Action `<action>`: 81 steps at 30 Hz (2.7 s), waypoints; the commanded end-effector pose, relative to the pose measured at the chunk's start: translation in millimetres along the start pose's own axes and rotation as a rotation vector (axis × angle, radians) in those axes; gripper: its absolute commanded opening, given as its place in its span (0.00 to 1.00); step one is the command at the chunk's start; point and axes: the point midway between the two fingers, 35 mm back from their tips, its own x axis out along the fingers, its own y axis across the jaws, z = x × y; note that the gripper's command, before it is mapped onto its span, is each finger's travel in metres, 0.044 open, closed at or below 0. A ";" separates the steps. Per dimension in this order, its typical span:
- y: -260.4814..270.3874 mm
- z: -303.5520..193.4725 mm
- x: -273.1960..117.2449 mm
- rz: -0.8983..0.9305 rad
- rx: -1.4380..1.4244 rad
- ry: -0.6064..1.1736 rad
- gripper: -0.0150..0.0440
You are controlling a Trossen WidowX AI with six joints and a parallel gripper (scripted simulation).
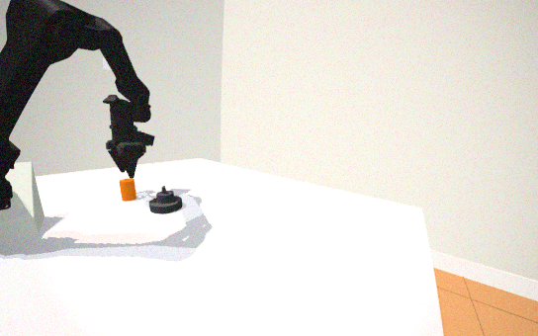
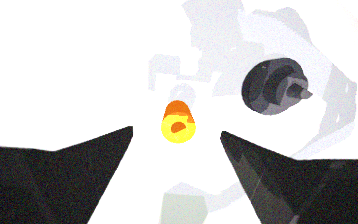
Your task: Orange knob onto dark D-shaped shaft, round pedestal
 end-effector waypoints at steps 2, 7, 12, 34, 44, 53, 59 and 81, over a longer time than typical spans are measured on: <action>-0.1 -1.6 9.0 -0.009 -0.012 0.003 1.00; 0.0 -1.1 17.2 -0.009 -0.012 0.003 1.00; 0.0 -0.8 25.4 -0.009 -0.012 0.003 1.00; -1.4 -2.4 60.3 -0.012 -0.011 0.003 1.00; -1.9 -3.0 65.6 -0.013 -0.011 0.003 0.78; -1.9 -3.0 65.6 -0.013 -0.011 0.003 0.54; -1.3 -2.5 62.4 -0.011 -0.010 0.005 0.34; 5.6 0.1 -47.8 -0.001 -0.002 0.016 0.25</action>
